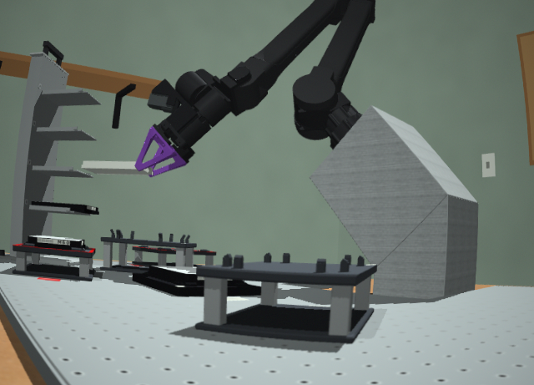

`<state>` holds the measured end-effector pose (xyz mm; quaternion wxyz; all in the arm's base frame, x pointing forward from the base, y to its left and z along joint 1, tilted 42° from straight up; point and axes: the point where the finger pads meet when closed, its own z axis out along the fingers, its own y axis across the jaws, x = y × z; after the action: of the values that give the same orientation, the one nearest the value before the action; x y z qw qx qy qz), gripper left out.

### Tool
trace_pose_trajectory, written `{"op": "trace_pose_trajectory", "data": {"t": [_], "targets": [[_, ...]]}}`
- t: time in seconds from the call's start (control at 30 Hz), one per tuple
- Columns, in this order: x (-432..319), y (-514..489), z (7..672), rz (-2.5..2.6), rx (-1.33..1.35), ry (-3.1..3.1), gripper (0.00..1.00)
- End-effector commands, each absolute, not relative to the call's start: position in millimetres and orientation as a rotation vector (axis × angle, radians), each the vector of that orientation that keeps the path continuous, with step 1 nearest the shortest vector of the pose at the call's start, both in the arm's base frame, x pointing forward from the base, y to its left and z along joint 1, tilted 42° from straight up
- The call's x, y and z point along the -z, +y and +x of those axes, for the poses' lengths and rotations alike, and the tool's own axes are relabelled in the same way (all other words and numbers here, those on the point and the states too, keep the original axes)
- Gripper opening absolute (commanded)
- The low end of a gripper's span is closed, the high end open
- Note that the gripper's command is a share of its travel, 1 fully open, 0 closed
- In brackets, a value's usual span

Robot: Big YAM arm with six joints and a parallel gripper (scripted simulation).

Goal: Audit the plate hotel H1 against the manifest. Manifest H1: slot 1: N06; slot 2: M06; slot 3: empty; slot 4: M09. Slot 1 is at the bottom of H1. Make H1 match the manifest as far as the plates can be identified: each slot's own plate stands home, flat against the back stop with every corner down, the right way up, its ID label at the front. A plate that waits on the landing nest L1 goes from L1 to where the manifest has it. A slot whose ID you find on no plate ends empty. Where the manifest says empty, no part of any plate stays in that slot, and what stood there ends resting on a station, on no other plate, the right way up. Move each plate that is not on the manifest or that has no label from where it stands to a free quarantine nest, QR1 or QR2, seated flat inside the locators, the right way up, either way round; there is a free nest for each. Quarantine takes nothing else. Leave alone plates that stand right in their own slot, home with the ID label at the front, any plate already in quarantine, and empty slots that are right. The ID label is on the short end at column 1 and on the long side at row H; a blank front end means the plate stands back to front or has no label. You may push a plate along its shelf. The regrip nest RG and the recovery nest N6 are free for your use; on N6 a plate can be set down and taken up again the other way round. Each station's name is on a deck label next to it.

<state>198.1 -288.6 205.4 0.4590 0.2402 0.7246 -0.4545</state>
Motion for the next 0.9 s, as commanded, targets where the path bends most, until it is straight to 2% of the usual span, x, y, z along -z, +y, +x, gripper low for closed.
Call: {"op": "trace_pose_trajectory", "data": {"t": [0.0, 0.87], "targets": [[-205.0, -285.8, 194.5, 0.579, 1.130, 1.785, 0.86], [-188.6, -268.6, 175.0, 0.580, 1.129, 1.789, 0.86]]}}
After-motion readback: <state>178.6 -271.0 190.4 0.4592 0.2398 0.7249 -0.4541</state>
